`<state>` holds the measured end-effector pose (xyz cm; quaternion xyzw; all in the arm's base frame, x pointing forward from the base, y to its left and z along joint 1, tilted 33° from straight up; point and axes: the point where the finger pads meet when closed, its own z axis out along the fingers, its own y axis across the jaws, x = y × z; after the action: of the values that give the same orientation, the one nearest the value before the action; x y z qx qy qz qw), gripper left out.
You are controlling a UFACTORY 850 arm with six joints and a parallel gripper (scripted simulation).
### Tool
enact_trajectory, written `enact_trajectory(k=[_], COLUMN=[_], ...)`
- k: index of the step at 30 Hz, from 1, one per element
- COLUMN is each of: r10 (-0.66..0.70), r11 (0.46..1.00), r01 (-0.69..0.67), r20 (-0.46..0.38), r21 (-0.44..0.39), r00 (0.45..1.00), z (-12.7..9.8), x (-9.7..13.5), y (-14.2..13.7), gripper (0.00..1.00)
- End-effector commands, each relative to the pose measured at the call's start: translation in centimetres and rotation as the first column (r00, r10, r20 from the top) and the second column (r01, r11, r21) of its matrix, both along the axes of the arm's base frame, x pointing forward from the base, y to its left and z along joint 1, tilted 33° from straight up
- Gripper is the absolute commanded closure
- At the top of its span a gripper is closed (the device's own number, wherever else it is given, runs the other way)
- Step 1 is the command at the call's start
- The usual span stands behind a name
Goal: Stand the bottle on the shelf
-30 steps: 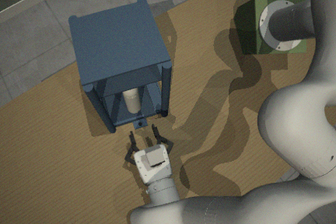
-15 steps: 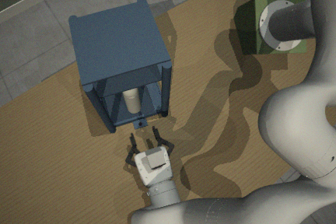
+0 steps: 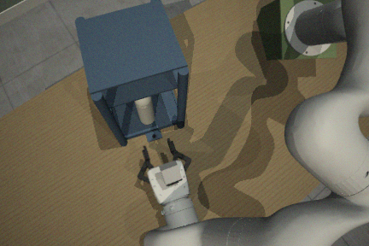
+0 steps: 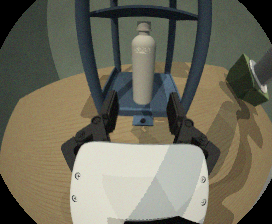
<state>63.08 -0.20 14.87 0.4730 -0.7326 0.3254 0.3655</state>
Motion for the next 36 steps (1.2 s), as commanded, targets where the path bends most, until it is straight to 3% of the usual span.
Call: enact_trajectory(k=[1,36], r10=[-0.001,-0.001], r11=[1.000,1.000], r01=[0.001,0.001], r20=[0.001,0.001], r21=[0.000,0.000], r00=[1.000,1.000], z=[0.2,7.0], x=[0.0,-2.3], y=[-0.1,-3.7], gripper=[0.28,0.28])
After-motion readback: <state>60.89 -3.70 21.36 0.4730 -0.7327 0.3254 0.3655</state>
